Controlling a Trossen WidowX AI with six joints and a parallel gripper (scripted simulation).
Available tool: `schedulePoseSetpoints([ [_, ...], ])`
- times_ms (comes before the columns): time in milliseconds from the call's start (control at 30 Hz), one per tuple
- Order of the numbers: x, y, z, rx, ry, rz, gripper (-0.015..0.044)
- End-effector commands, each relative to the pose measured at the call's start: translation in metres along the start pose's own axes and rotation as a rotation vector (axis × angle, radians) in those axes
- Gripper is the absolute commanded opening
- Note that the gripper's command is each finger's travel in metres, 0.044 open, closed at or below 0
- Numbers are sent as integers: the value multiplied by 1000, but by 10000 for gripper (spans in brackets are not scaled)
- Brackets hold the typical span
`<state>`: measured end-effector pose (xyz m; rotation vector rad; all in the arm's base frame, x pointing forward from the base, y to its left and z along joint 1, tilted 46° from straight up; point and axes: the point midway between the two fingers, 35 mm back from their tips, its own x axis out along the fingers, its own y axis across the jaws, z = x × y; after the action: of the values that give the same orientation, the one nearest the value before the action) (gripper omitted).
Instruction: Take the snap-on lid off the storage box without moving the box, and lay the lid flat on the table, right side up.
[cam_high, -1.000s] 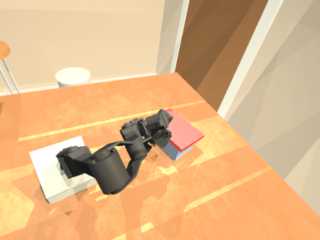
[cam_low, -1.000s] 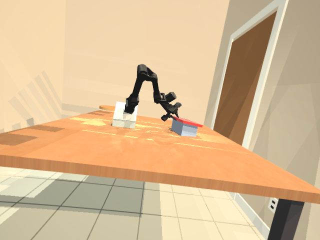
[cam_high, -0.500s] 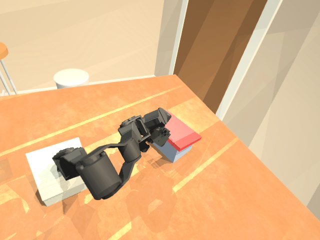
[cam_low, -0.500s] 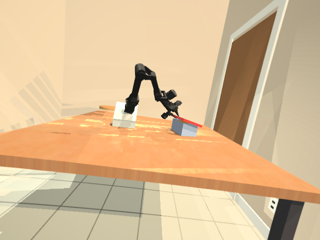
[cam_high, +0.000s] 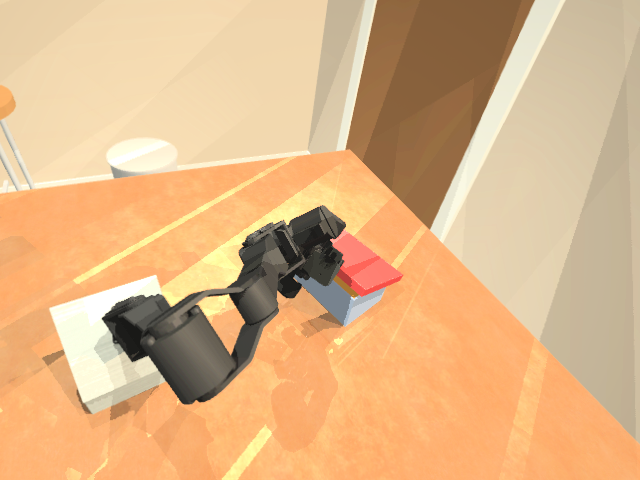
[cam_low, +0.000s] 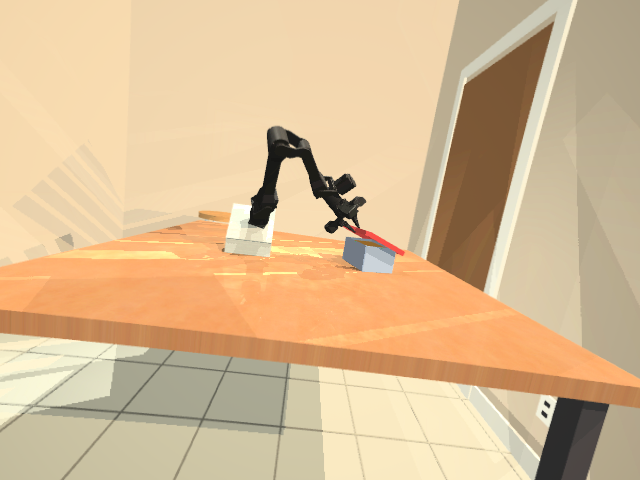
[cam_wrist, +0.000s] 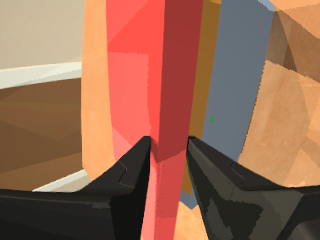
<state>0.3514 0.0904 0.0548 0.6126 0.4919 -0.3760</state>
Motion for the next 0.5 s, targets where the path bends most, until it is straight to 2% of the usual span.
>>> schedulePoseSetpoints([
  [0, -3, 12, 1, 8, -3, 17, 0],
  [467, -8, 32, 1, 8, -2, 17, 0],
])
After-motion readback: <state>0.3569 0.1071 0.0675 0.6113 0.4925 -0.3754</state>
